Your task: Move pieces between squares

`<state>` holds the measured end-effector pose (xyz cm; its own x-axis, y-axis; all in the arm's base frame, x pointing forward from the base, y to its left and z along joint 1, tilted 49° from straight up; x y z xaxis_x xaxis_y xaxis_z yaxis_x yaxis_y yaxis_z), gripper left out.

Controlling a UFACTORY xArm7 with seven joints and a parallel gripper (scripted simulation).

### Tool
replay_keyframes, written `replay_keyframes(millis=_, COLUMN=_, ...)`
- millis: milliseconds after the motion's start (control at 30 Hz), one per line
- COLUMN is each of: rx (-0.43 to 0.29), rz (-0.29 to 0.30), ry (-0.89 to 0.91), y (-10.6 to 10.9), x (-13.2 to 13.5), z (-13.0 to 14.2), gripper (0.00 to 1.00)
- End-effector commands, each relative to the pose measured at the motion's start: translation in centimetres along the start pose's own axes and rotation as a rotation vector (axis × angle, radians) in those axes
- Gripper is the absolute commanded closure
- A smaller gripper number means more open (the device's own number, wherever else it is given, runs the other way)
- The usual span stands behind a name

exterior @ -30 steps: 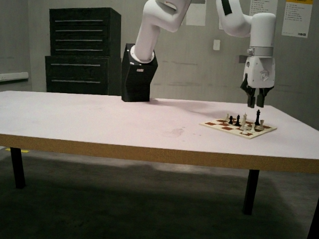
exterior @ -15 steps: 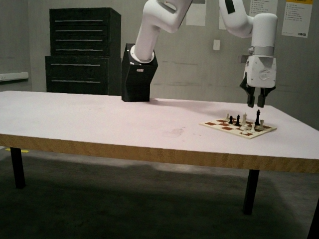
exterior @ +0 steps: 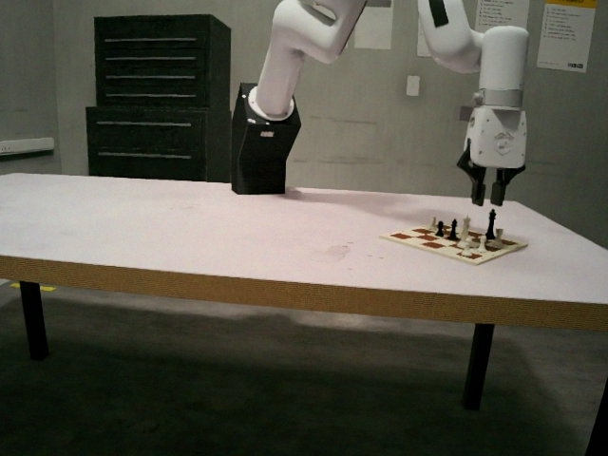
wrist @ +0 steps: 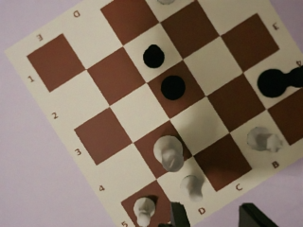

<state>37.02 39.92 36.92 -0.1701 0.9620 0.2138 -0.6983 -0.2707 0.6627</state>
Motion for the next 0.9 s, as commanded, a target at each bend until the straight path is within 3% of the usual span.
replay_keyframes(millis=0, rx=-0.002, rz=0.001, ry=-0.004, y=-0.2, x=0.1, z=0.1, gripper=0.65)
replay_keyframes(millis=867, rx=-0.002, rz=0.001, ry=-0.005, y=-3.3, x=0.2, z=0.1, gripper=0.65)
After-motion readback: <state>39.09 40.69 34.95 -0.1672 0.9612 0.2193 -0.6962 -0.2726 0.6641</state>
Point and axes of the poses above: the point where the finger pads meet when closed, its own y axis back along the fingers, its own x axis across the jaws, z = x × y, the point moved 3 cm from there along y, back along the fingers, and after that the axes turned 4 degrees about -y, right-handed, at the moved point
